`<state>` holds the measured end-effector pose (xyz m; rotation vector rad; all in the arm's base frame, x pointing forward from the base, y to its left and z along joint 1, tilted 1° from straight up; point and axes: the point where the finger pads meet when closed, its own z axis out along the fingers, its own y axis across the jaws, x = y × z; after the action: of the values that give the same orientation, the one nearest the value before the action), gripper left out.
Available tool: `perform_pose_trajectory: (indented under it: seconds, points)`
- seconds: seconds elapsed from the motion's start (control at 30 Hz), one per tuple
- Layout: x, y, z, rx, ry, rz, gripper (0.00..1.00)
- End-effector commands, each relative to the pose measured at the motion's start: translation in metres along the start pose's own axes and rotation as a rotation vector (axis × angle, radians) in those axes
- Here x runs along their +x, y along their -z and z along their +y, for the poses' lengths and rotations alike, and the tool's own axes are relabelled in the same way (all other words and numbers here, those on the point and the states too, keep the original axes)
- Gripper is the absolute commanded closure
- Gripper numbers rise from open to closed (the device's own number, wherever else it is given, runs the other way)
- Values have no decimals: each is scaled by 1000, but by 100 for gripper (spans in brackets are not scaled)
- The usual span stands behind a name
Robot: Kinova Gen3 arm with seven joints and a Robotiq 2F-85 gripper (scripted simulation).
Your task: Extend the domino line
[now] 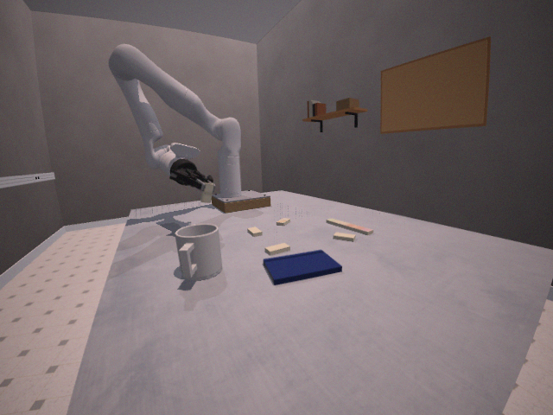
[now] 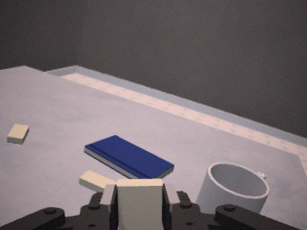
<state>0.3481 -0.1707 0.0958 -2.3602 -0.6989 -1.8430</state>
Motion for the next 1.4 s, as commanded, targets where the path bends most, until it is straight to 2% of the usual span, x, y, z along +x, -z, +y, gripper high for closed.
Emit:
perform_pose_trajectory:
  seconds: [0.0,0.03,0.07,0.13,0.93,1.37]
  points:
    - [2,-2,-2,-153,-168,56,71]
    - [2,-2,-2,-153,-168,56,71]
    - [2,-1,-2,-235,-265,84,71]
    - [2,-1,-2,-249,-282,89,71]
    - [1,-1,-2,-253,-287,89,71]
    - [-8,-4,-5,-253,-287,89,71]
